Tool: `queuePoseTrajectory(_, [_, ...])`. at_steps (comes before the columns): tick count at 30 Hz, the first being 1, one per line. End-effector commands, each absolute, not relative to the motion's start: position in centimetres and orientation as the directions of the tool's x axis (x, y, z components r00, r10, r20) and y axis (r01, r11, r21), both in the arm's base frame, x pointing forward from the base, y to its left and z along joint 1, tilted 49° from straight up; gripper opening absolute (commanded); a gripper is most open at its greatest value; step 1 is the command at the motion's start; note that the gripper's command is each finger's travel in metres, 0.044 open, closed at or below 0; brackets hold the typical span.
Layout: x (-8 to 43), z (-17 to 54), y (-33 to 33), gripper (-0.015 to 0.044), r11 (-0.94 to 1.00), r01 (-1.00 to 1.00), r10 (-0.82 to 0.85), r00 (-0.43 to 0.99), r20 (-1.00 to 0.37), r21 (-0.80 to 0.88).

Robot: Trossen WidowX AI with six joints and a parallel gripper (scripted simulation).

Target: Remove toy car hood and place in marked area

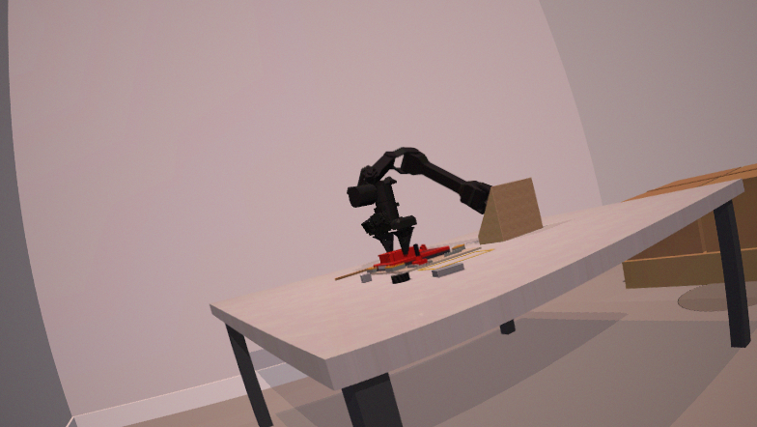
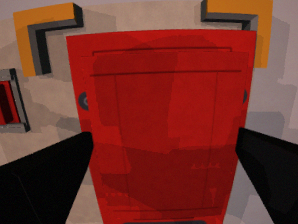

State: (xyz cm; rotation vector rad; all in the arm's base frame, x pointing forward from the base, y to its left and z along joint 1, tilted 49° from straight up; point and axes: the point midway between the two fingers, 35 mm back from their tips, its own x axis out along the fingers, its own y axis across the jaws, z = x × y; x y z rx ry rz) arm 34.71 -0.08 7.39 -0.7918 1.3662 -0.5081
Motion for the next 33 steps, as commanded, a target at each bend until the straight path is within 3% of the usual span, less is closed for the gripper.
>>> queuePoseTrajectory(1, [34.7, 7.4, -0.1, 0.0355, 0.65, -0.122, -0.733, 0.16, -0.661, -0.75])
queuePoseTrajectory(10, [34.7, 7.4, -0.1, 0.0295, 0.65, -0.122, -0.733, 0.16, -0.661, -0.75])
queuePoseTrajectory(21, [34.6, 7.7, 0.4, 0.0006, 0.651, -0.123, -0.732, 0.16, -0.662, -0.749])
queuePoseTrajectory(33, [34.5, 8.2, 0.9, 0.0, 0.651, -0.123, -0.732, 0.16, -0.662, -0.749])
